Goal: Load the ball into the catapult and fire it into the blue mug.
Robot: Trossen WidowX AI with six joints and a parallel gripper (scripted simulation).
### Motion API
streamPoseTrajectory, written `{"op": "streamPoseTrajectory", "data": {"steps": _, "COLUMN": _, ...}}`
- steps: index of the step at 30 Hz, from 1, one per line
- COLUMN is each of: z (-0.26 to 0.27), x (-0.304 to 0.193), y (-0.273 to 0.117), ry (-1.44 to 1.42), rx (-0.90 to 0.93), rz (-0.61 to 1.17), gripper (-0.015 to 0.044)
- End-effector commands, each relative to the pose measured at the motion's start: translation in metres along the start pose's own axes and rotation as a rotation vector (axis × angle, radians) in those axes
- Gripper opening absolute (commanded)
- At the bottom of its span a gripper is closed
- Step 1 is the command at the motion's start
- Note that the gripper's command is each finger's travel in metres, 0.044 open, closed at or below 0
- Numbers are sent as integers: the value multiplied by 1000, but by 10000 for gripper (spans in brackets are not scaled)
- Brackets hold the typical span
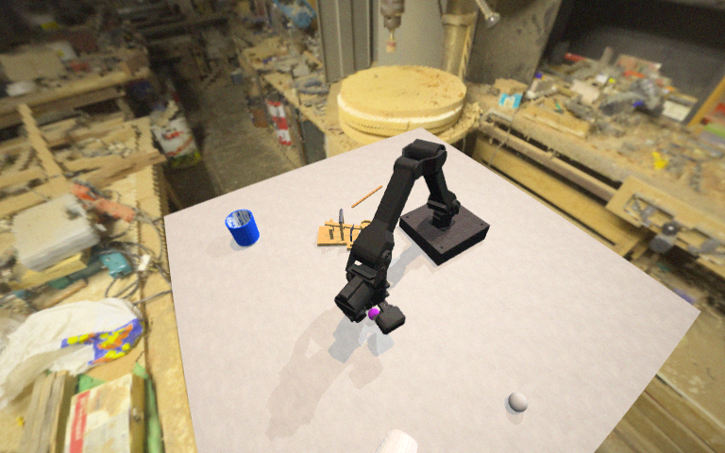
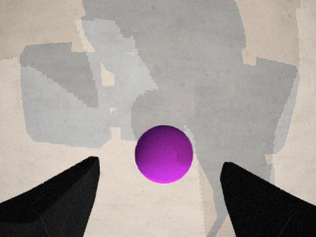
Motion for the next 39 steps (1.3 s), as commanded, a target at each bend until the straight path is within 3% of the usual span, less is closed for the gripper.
{"op": "streamPoseTrajectory", "data": {"steps": 1, "z": -1, "x": 0, "y": 6, "ry": -3, "rx": -5, "rz": 0, "gripper": 300}}
{"op": "streamPoseTrajectory", "data": {"steps": 13, "z": -1, "x": -1, "y": 23, "ry": -3, "rx": -5, "rz": 0, "gripper": 300}}
{"op": "streamPoseTrajectory", "data": {"steps": 18, "z": -1, "x": -1, "y": 23, "ry": -3, "rx": -5, "rz": 0, "gripper": 169}}
{"op": "streamPoseTrajectory", "data": {"steps": 26, "z": -1, "x": -1, "y": 23, "ry": -3, "rx": -5, "rz": 0, "gripper": 115}}
{"op": "streamPoseTrajectory", "data": {"steps": 30, "z": 0, "x": 1, "y": 13, "ry": -3, "rx": -5, "rz": 0, "gripper": 10}}
{"op": "streamPoseTrajectory", "data": {"steps": 39, "z": 3, "x": 4, "y": -50, "ry": -3, "rx": -4, "rz": 0, "gripper": 0}}
Point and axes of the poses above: the point midway between the two fingers, 35 mm back from their tips, its own y axis out along the fingers, its own z axis across the jaws, x = y × z, the point moved 5 cm from there along -y, back along the fingers, and after that the axes turned 2 degrees about -y, right-handed, at the moved point
